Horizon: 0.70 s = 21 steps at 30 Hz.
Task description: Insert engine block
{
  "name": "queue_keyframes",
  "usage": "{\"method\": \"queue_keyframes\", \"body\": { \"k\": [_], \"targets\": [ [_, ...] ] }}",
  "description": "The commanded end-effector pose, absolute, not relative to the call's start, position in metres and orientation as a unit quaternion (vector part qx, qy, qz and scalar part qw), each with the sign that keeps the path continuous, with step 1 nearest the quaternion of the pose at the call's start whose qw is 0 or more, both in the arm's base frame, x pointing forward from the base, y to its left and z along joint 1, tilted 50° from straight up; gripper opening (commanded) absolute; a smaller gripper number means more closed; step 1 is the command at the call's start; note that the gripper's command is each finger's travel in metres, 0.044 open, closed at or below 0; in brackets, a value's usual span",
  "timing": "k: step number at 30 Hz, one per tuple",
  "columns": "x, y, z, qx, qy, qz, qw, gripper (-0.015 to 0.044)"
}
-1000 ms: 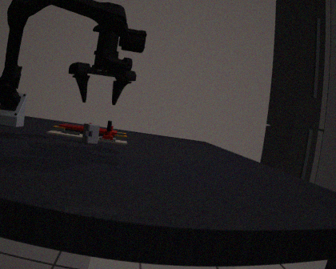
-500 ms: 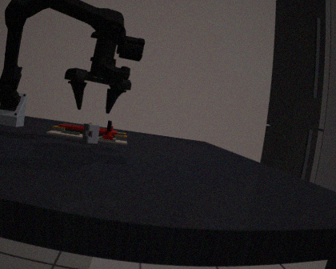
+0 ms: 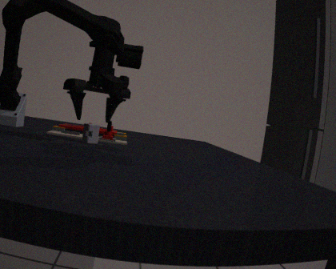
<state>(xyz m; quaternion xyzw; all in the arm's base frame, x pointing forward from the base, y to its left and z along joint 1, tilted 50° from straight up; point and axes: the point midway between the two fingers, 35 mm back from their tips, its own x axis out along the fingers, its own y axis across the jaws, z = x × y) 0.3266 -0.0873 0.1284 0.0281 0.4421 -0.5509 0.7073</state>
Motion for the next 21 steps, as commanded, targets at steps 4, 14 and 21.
{"method": "queue_keyframes", "body": {
  "k": [4,14,21],
  "targets": [
    [0.325,-0.097,0.12,0.024,0.443,-0.552,0.706,0.044],
    [0.325,-0.109,0.11,0.023,0.443,-0.552,0.706,0.044],
    [0.325,-0.118,0.104,0.023,0.442,-0.552,0.706,0.044]
  ]
}}
